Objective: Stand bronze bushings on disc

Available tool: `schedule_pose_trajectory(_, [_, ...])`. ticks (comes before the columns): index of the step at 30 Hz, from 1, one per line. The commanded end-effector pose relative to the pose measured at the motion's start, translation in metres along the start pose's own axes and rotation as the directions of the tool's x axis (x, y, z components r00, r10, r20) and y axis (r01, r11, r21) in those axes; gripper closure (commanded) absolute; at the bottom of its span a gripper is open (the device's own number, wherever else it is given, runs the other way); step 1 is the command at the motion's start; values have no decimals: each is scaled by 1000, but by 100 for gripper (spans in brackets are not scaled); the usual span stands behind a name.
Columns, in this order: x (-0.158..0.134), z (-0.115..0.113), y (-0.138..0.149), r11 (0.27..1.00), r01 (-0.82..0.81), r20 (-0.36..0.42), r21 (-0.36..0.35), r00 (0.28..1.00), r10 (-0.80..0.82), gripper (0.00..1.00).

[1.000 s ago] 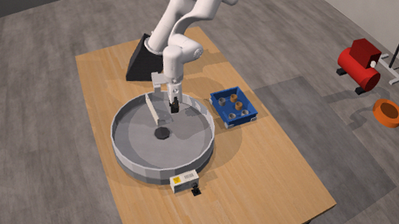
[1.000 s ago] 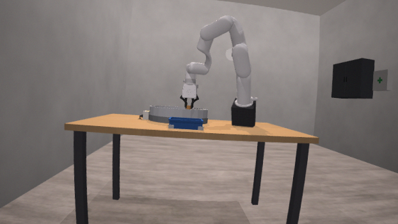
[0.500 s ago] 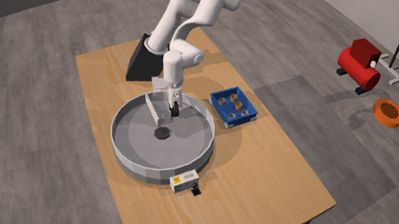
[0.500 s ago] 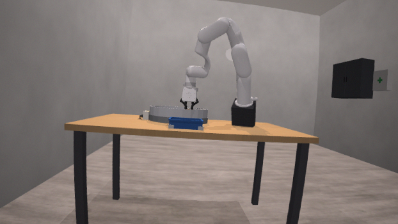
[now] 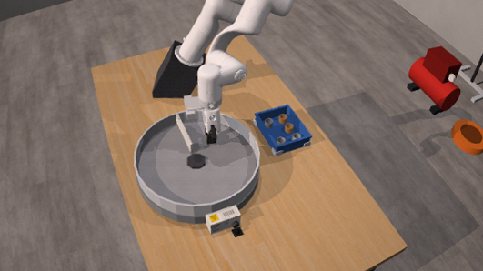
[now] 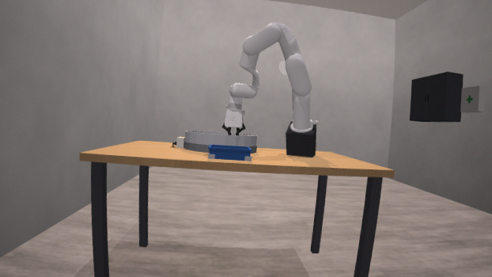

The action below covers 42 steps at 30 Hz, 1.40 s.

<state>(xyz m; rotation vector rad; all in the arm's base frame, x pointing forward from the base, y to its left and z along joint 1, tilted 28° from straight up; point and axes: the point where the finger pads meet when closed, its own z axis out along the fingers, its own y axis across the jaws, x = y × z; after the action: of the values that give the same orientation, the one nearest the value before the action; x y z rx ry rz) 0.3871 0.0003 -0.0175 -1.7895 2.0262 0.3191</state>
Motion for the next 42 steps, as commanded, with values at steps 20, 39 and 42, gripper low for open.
schedule_pose_trajectory(20, [0,0,-1,1000,0,0,3,1000,0,100])
schedule_pose_trajectory(39, [0,5,-1,1000,0,0,3,1000,0,100])
schedule_pose_trajectory(42, [0,5,-1,1000,0,0,3,1000,0,100])
